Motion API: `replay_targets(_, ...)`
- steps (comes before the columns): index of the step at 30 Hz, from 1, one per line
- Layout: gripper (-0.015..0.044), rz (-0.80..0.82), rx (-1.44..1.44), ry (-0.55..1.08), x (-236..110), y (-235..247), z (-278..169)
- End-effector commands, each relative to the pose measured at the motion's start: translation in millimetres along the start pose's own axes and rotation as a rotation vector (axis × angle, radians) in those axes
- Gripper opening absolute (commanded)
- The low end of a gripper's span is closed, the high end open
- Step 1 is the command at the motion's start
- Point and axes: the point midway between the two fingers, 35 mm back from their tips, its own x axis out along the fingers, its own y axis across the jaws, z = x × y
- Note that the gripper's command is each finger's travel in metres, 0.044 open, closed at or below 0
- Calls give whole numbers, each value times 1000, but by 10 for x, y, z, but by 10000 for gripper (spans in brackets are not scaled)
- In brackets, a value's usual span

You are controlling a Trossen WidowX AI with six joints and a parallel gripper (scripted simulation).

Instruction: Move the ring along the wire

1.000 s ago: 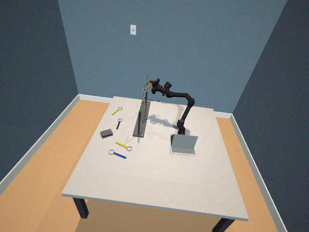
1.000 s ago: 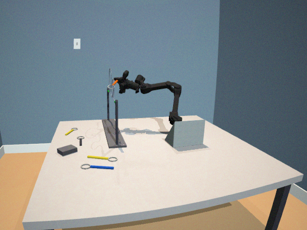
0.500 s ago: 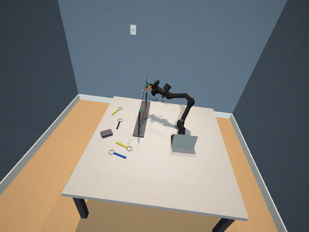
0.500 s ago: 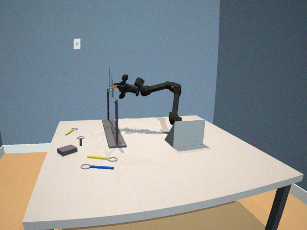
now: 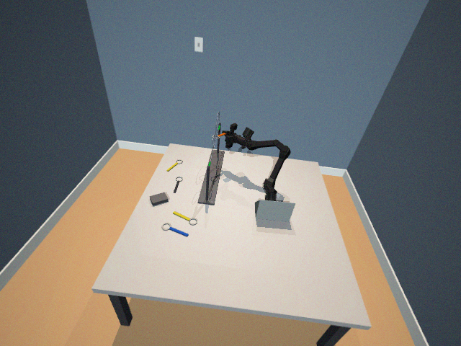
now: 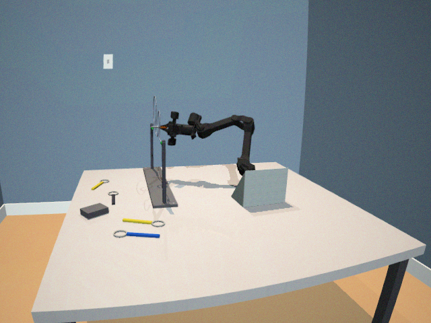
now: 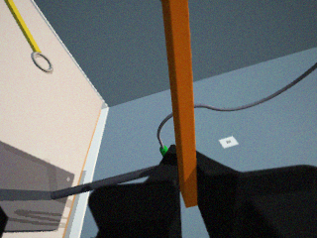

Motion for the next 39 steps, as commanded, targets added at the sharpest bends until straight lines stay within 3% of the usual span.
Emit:
replay_targets(1,-150,55,80,11,-30,171,14)
replay_targets(39,-150,439,745,101,-418,1125,468)
